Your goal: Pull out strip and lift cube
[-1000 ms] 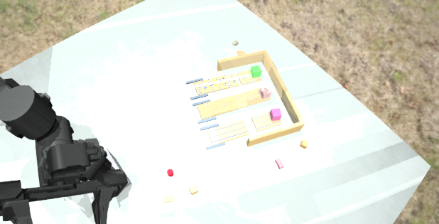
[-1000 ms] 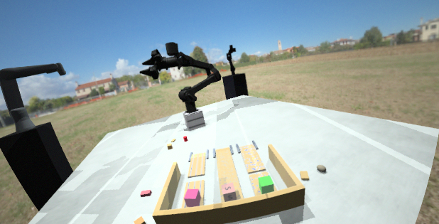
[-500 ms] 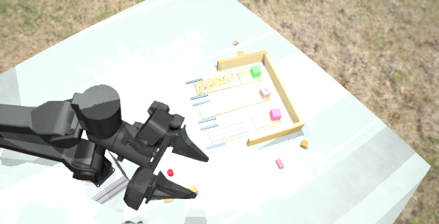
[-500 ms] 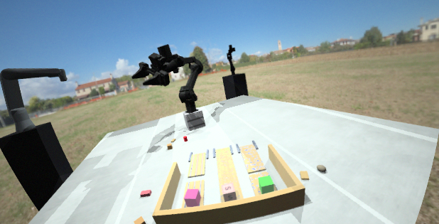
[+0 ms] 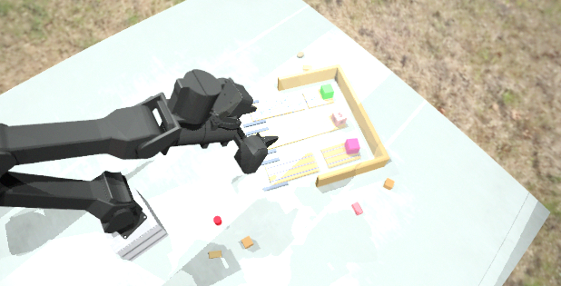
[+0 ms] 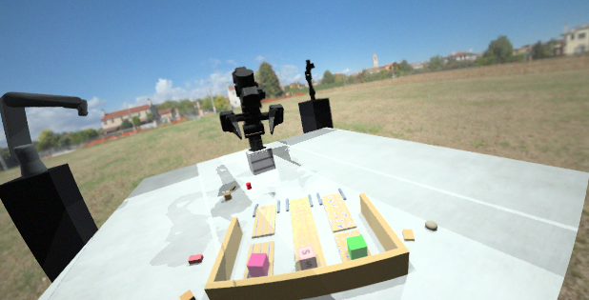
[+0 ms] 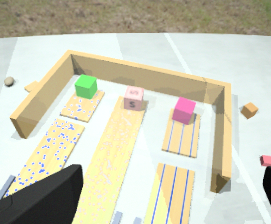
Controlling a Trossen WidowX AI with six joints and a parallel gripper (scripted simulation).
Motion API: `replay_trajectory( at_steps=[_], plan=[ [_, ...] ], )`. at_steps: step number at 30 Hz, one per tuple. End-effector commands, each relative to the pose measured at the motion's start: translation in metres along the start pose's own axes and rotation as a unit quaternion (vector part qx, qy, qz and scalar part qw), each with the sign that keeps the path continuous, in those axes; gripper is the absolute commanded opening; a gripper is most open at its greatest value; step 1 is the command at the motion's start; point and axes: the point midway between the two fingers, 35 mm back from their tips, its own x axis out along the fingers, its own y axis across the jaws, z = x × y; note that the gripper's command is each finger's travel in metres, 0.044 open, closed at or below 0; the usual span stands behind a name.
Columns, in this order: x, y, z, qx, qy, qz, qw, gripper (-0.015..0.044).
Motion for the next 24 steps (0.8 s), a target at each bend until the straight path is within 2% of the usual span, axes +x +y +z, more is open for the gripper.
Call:
replay_trajectory(
  at_steps=[1, 23, 24],
  plan=[
    [0.0101, 0.0349, -0.0123, 0.007, 0.022, 0.061, 0.998, 0.0400],
    [0.0101, 0.0349, -0.0123, 0.007, 0.022, 0.061, 0.998, 0.0400],
    [0.0111, 0.0352, -0.0123, 0.008, 0.026, 0.061, 0.998, 0.0374]
  ],
)
